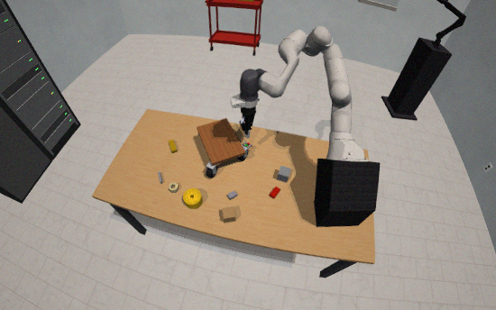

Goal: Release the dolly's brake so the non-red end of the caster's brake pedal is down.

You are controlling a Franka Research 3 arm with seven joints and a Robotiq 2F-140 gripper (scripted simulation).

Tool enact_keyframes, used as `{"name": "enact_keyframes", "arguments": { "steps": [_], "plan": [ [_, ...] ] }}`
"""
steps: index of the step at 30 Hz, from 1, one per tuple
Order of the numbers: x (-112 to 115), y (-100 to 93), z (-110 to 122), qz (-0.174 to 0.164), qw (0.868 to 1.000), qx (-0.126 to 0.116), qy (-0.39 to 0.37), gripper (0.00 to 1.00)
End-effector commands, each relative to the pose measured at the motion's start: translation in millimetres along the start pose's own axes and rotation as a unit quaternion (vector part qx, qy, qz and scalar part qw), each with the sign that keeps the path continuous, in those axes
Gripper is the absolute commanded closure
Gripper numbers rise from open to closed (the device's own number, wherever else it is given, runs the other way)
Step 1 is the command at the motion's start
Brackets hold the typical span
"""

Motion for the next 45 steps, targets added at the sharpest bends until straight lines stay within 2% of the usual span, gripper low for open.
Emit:
{"name": "enact_keyframes", "arguments": {
  "steps": [1, 24, 32, 45],
  "plan": [
    [-0.1, 0.1, -1.4, 0.001, 1.000, -0.002, 0.002, 1.00],
    [-0.2, 4.7, -1.5, 0.002, 1.000, -0.001, 0.003, 1.00],
    [-0.6, 13.0, -1.6, 0.002, 1.000, -0.001, 0.003, 1.00],
    [-1.6, 39.4, -1.9, 0.002, 1.000, -0.001, 0.003, 1.00]
  ]
}}
Point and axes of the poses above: the point where the finger pads meet when closed, its own y axis out along the fingers, its own z axis across the jaws, x = y × z, the point moved 3 cm from there along -y, back along the fingers, and after that the axes turned 8 degrees about y, right-handed, at the moved point
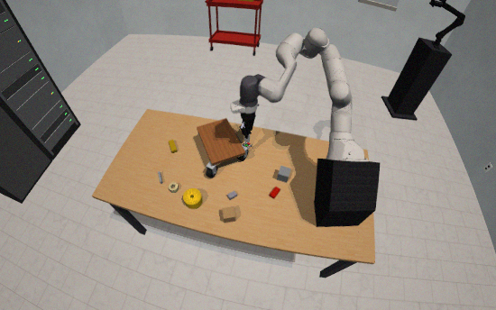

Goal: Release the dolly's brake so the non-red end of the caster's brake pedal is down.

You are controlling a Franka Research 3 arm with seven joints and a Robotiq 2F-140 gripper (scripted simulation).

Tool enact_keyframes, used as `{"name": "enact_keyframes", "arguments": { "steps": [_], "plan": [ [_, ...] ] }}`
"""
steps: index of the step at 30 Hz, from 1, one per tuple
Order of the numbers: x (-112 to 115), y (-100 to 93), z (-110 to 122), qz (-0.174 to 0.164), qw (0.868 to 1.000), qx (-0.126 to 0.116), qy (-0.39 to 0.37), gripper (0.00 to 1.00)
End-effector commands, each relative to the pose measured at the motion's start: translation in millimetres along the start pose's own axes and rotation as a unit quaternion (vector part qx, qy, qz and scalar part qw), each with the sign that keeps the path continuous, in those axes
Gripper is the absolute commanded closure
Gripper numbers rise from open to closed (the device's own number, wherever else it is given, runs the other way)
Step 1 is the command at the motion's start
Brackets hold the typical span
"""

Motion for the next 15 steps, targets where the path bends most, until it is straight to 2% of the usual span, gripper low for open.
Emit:
{"name": "enact_keyframes", "arguments": {
  "steps": [1, 15],
  "plan": [
    [-2.5, 7.4, -2.1, 0.002, 1.000, -0.004, 0.006, 1.00],
    [-3.3, 27.4, -2.4, 0.002, 1.000, -0.004, 0.006, 1.00]
  ]
}}
Point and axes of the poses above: the point where the finger pads meet when closed, its own y axis out along the fingers, its own z axis across the jaws, x = y × z, the point moved 3 cm from there along -y, back along the fingers, and after that the axes turned 8 degrees about y, right-handed, at the moved point
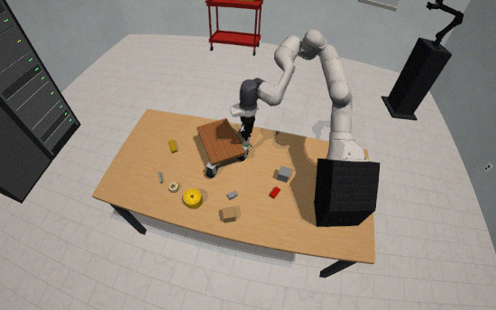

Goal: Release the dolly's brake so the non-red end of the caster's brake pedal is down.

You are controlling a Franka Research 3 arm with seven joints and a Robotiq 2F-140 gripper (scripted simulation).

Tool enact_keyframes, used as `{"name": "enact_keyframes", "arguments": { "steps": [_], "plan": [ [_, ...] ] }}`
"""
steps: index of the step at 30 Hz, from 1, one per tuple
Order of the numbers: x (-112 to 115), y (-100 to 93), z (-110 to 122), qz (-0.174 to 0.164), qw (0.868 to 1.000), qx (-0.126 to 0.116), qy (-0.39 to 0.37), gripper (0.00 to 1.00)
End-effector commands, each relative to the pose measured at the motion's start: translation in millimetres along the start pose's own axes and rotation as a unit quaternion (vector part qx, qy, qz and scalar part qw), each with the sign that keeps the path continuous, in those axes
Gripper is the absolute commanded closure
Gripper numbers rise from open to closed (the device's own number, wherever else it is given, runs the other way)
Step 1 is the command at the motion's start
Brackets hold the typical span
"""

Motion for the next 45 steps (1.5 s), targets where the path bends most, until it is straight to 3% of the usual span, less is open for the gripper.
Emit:
{"name": "enact_keyframes", "arguments": {
  "steps": [1, 45],
  "plan": [
    [-2.2, 4.6, -1.8, 0.002, 1.000, -0.003, 0.006, 1.00],
    [-2.4, 10.2, -1.9, 0.002, 1.000, -0.003, 0.006, 1.00]
  ]
}}
Point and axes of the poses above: the point where the finger pads meet when closed, its own y axis out along the fingers, its own z axis across the jaws, x = y × z, the point moved 3 cm from there along -y, back along the fingers, and after that the axes turned 8 degrees about y, right-handed, at the moved point
